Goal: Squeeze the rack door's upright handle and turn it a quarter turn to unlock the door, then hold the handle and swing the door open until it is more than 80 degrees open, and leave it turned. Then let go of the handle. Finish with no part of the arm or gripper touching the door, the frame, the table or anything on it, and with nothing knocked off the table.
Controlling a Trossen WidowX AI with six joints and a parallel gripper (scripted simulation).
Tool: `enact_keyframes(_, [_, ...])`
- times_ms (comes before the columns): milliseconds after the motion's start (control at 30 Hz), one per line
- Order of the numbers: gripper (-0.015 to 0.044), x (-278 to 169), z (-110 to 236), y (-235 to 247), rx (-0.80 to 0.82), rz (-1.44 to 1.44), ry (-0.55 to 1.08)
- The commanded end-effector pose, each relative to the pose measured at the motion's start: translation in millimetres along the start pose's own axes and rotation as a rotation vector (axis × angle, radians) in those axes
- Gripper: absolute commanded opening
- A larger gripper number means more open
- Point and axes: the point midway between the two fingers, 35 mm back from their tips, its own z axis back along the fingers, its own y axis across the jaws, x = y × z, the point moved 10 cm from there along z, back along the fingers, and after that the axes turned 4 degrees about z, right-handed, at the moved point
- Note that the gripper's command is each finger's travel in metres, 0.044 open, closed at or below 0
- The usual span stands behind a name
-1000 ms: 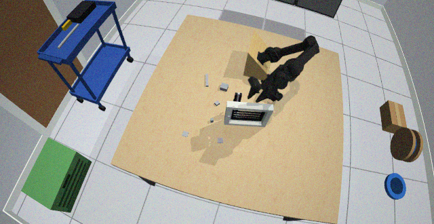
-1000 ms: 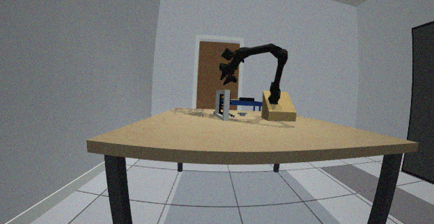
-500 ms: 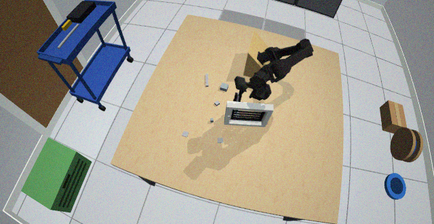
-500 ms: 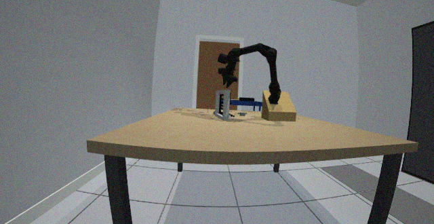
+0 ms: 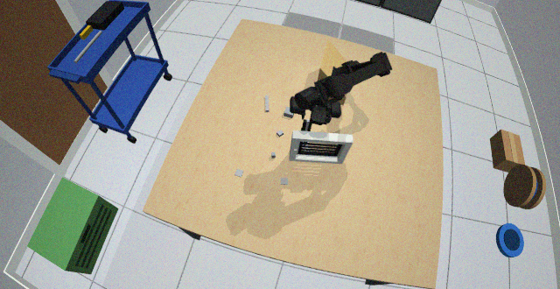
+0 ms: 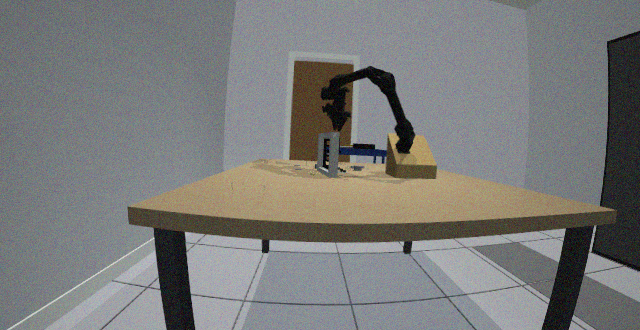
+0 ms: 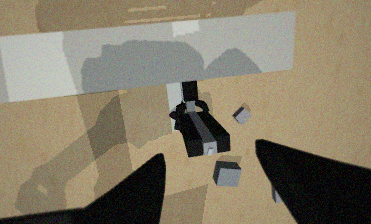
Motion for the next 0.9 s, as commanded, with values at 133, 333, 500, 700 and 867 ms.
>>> enact_keyframes(133, [0.0281,-11,-4,-20,0.116,-0.045,-0.006])
enact_keyframes(333, [0.0281,-11,-8,-20,0.116,-0.048,-0.005])
enact_keyframes(500, [0.0281,-10,-16,-19,0.116,-0.052,-0.002])
enact_keyframes(700, [0.0281,-10,-26,-19,0.116,-0.052,-0.003])
enact_keyframes(867, [0.0281,-10,-34,-18,0.116,-0.051,-0.004])
